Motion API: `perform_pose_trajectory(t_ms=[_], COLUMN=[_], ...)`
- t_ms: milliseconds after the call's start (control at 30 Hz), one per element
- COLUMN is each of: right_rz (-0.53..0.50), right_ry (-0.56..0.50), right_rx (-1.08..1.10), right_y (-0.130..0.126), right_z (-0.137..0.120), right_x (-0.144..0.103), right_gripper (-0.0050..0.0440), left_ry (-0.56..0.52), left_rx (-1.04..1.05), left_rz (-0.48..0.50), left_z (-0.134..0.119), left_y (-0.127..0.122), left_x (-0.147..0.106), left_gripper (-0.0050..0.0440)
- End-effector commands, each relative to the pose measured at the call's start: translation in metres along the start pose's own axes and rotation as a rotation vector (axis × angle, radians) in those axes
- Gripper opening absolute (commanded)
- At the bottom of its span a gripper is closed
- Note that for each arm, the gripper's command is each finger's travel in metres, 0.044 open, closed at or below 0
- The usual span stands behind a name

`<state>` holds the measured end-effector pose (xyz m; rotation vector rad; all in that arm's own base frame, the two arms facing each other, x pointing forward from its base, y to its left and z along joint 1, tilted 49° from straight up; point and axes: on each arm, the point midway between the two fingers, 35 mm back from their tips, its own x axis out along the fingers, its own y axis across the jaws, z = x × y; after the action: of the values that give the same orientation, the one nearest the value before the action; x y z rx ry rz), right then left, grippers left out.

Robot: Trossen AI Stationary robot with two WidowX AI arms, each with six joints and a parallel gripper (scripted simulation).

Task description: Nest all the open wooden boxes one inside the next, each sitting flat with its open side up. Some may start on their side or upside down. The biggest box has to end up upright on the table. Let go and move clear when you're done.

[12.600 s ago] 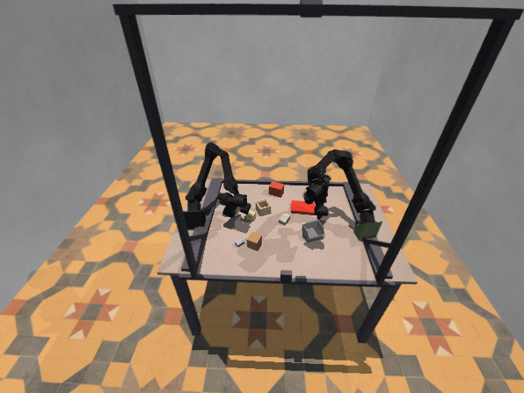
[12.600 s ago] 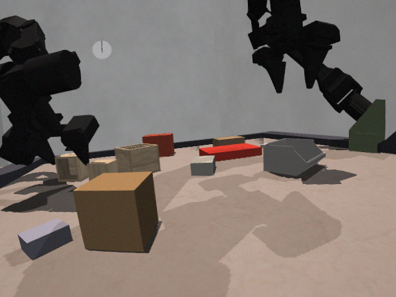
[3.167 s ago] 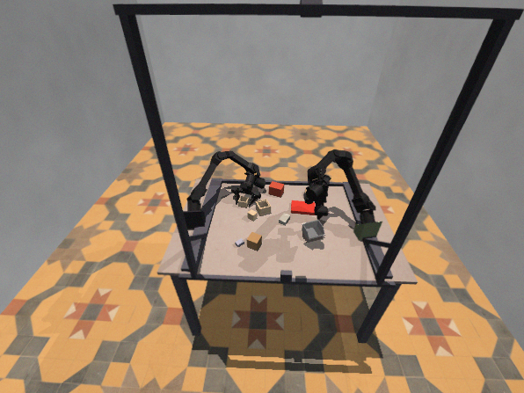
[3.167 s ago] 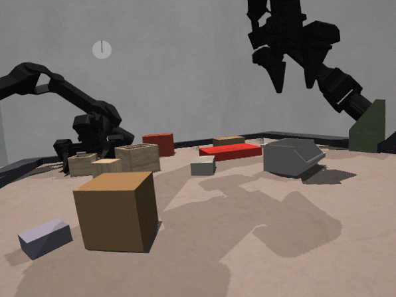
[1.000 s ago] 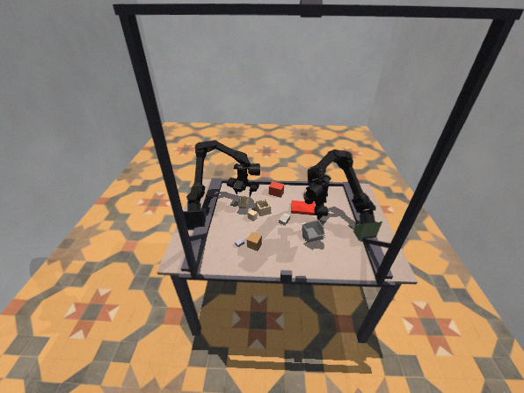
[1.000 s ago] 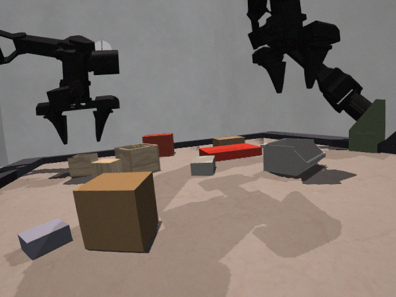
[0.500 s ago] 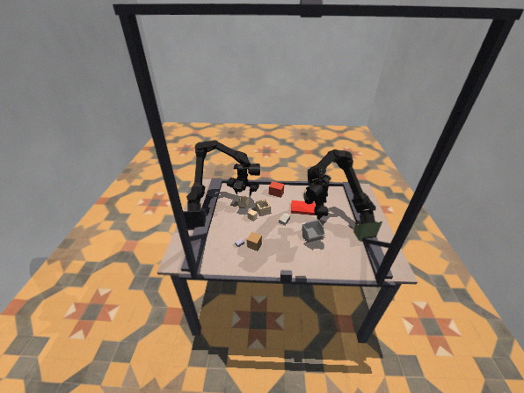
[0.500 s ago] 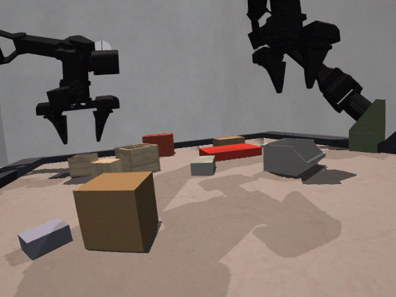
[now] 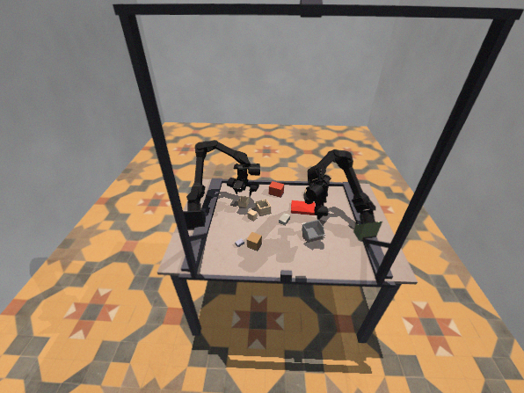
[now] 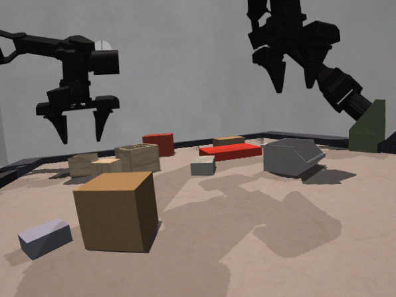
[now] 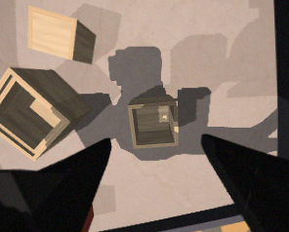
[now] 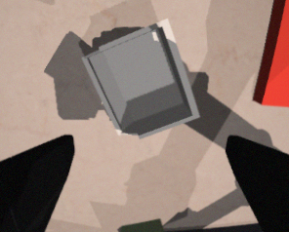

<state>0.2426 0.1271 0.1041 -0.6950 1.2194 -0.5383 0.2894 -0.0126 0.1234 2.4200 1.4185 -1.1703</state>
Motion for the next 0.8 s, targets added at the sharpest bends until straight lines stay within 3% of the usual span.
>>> perform_pose_trajectory(t_ms=[0, 200, 367, 700, 767], right_rz=[0.01, 0.01, 0.01, 0.01, 0.01], right_ry=[-0.008, -0.008, -0.008, -0.008, -0.008], right_rx=[0.01, 0.01, 0.01, 0.01, 0.01], right_y=[-0.0011, -0.0011, -0.0011, -0.0011, -0.0011], right_z=[0.002, 0.002, 0.002, 0.002, 0.002], right_x=[-0.0032, -0.0032, -0.0032, -0.0032, -0.0032], right_gripper=[0.04, 0.04, 0.04, 0.04, 0.04], left_ry=[0.003, 0.003, 0.003, 0.004, 0.004], left_rx=[-0.01, -0.01, -0.071, -0.523, -0.523], left_rz=[0.01, 0.01, 0.01, 0.011, 0.011], left_z=[-0.0027, -0.0027, -0.0026, -0.0023, -0.0023], left_y=[0.0005, 0.0005, 0.0004, 0.0002, 0.0002], left_x=[-0.0027, -0.0027, -0.0027, -0.0034, -0.0034], left_gripper=[0.04, 0.04, 0.028, 0.004, 0.004])
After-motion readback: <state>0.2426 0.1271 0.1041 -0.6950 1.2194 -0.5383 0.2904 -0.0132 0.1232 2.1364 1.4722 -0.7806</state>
